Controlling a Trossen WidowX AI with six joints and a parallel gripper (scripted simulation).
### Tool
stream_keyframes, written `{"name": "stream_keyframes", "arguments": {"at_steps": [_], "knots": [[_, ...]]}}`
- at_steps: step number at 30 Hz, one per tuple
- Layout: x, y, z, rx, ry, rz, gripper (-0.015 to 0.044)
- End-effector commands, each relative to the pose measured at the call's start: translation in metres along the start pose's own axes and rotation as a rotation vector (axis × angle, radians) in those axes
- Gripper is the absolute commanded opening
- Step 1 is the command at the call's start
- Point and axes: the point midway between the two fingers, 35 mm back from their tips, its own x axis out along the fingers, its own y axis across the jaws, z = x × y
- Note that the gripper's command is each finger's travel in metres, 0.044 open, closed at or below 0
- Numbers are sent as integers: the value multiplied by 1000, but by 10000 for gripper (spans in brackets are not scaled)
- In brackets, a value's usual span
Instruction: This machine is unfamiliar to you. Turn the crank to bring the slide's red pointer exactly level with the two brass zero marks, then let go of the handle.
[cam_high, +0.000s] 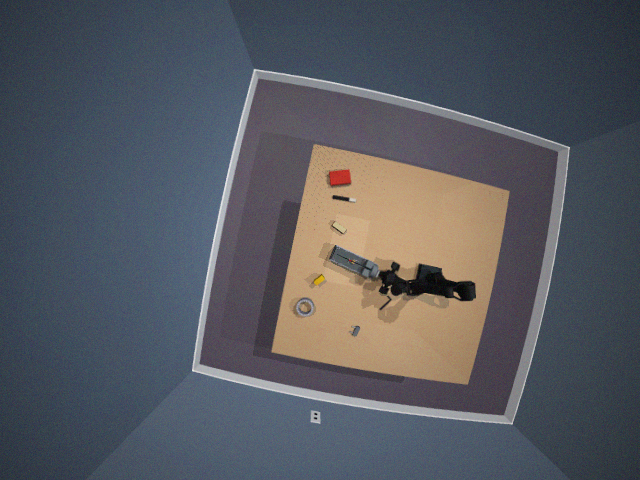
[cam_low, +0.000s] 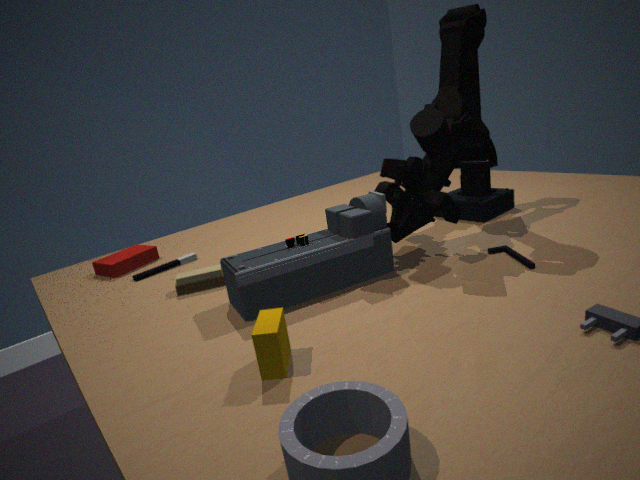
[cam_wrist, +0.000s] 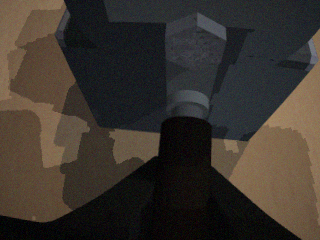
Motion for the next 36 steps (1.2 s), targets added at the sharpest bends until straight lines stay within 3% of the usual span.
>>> {"name": "stream_keyframes", "arguments": {"at_steps": [1, 36], "knots": [[0, 9, 0, -4, 6, 20, 0], [-5, 21, 4, -3, 6, 21, 0]]}}
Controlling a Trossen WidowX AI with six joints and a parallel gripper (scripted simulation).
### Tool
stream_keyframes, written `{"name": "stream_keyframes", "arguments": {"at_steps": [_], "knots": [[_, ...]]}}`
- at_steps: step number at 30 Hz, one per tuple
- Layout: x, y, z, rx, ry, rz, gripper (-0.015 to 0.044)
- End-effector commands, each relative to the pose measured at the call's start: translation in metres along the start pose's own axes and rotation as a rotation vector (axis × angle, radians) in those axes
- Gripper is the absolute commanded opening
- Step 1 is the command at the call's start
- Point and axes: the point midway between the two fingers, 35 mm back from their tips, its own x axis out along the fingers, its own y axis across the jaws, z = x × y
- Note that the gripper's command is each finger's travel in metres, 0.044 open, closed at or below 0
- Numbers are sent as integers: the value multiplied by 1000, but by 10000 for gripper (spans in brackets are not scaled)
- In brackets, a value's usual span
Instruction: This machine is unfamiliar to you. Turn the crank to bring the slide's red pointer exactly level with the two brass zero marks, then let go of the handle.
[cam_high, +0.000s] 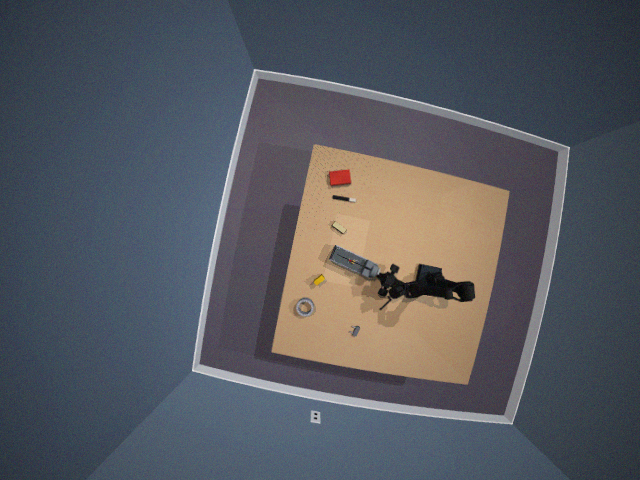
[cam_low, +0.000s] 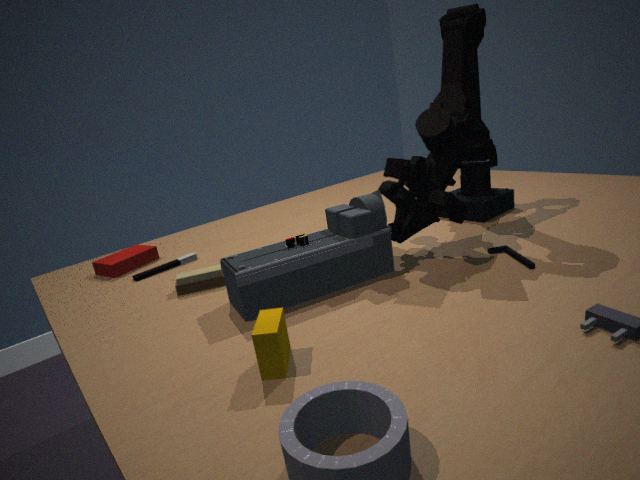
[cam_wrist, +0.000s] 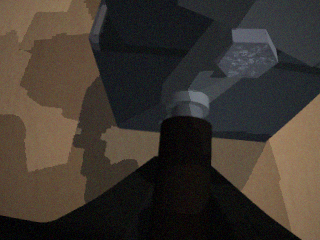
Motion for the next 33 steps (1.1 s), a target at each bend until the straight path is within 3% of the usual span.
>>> {"name": "stream_keyframes", "arguments": {"at_steps": [1, 33], "knots": [[-3, 9, 2, -3, -4, 25, 0], [-12, 18, 11, -2, -4, 26, 0]]}}
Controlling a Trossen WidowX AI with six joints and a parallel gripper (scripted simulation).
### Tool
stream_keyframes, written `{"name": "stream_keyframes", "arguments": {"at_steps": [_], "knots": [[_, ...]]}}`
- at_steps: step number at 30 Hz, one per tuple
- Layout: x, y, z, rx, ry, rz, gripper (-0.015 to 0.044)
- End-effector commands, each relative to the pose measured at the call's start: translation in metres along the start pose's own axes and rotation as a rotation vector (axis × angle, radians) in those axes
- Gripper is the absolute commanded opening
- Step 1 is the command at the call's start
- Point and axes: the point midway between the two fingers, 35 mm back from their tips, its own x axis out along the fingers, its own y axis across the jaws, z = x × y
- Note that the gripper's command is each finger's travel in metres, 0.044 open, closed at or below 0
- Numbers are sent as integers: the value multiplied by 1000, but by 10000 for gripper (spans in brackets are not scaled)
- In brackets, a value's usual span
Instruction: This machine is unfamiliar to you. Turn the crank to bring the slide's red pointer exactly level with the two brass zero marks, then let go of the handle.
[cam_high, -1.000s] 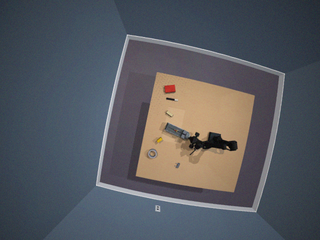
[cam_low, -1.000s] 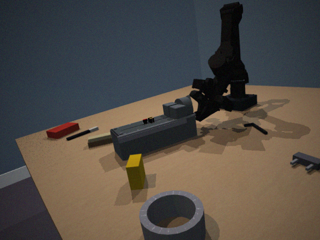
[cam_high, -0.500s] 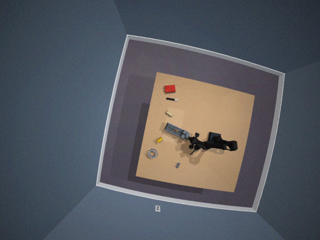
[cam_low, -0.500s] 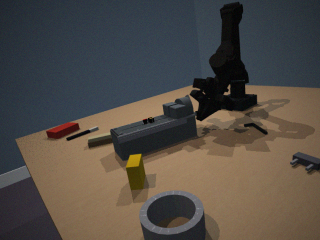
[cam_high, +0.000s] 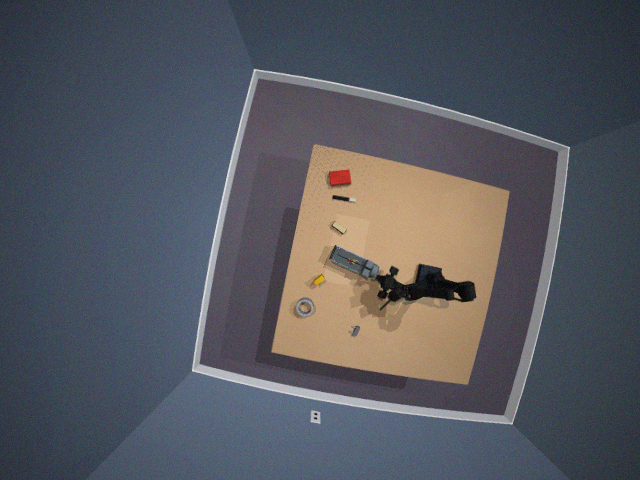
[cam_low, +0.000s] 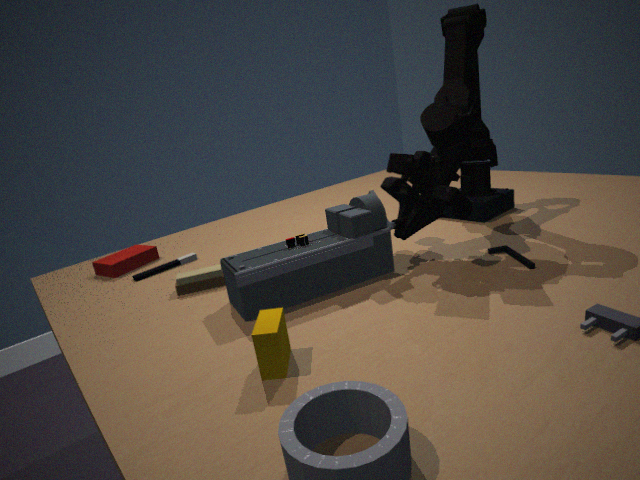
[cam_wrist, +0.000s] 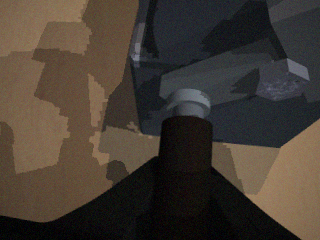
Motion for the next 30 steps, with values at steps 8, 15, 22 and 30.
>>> {"name": "stream_keyframes", "arguments": {"at_steps": [8, 15, 22, 30], "knots": [[-9, 7, 8, 1, -12, 15, 0], [-14, 8, 12, 1, -12, 15, 0], [-19, 8, 18, 1, -12, 15, 0], [-26, 4, 24, 1, -12, 15, 0]]}}
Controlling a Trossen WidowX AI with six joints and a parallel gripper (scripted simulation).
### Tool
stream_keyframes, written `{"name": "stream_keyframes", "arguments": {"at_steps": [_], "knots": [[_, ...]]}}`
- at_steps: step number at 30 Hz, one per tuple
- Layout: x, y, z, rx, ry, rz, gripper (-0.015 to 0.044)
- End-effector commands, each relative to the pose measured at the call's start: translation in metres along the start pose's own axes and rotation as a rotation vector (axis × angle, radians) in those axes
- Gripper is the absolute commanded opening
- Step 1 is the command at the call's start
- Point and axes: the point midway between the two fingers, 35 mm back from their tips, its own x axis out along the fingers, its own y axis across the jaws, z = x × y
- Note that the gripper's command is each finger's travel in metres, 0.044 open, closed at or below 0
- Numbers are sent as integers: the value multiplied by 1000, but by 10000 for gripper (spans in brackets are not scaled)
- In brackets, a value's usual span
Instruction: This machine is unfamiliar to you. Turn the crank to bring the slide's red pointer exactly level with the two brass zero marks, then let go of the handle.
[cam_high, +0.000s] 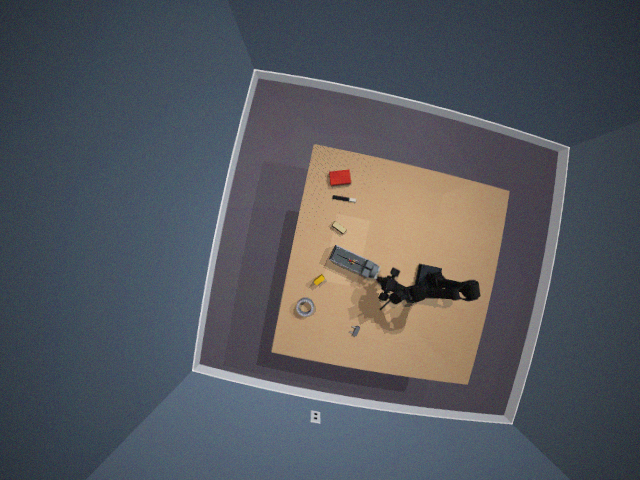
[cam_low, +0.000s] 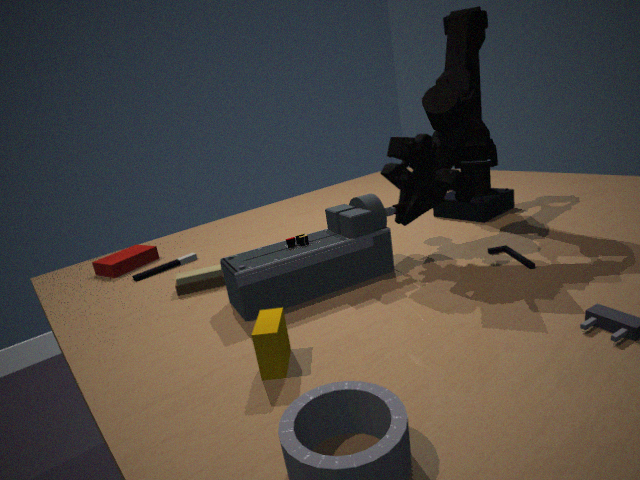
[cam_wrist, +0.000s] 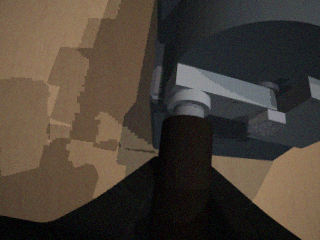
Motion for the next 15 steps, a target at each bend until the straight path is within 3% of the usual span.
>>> {"name": "stream_keyframes", "arguments": {"at_steps": [1, 15], "knots": [[-7, -2, 7, 1, -9, 4, 0], [-16, -17, 15, 0, -9, 3, 0]]}}
